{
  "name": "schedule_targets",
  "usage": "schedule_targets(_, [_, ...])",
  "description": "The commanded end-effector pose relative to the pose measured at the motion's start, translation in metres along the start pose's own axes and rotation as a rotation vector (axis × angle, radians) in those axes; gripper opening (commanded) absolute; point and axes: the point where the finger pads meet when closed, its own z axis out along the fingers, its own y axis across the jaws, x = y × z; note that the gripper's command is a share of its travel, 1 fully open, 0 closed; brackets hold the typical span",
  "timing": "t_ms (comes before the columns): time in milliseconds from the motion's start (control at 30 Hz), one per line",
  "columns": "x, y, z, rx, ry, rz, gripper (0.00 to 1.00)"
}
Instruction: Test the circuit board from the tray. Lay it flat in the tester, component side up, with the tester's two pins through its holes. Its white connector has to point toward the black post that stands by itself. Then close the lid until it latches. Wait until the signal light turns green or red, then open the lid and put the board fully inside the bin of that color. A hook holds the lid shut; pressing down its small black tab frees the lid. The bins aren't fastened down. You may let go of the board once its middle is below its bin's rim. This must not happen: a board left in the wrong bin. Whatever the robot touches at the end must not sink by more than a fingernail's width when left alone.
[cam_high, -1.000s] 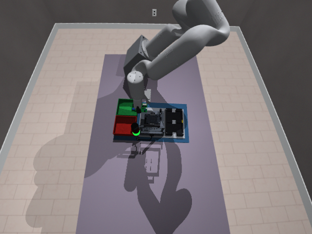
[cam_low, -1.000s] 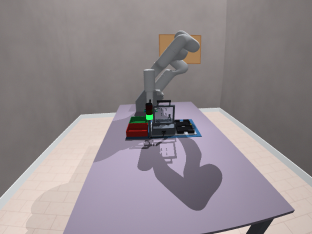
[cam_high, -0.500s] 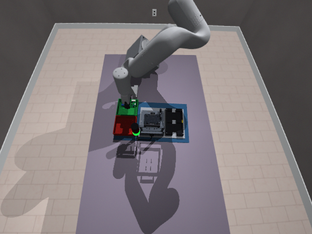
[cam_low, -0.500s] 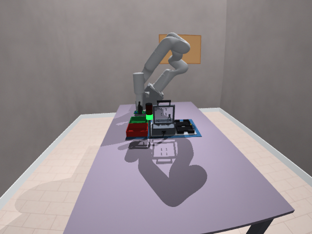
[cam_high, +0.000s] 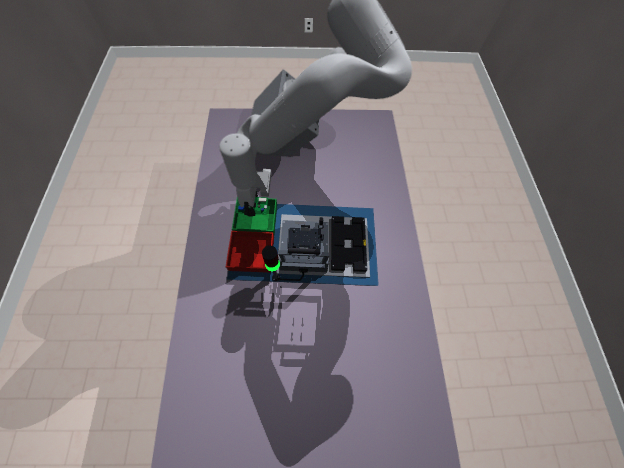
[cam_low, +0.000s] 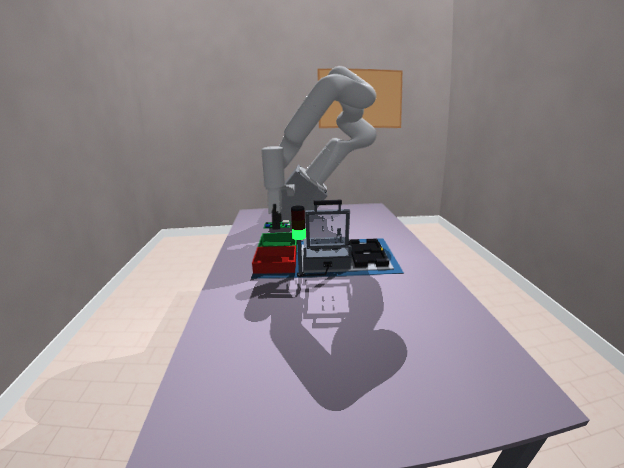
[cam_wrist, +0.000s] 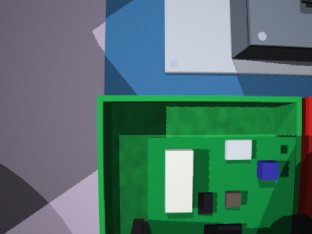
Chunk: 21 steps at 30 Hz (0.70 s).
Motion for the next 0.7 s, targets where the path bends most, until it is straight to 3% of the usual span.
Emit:
schedule_targets(0, [-0.001, 0.001, -0.001, -0.001, -0.001, 0.000, 0.79])
schedule_targets(667, [-0.001, 0.001, 0.013, -0.001, -0.001, 0.000, 0.79])
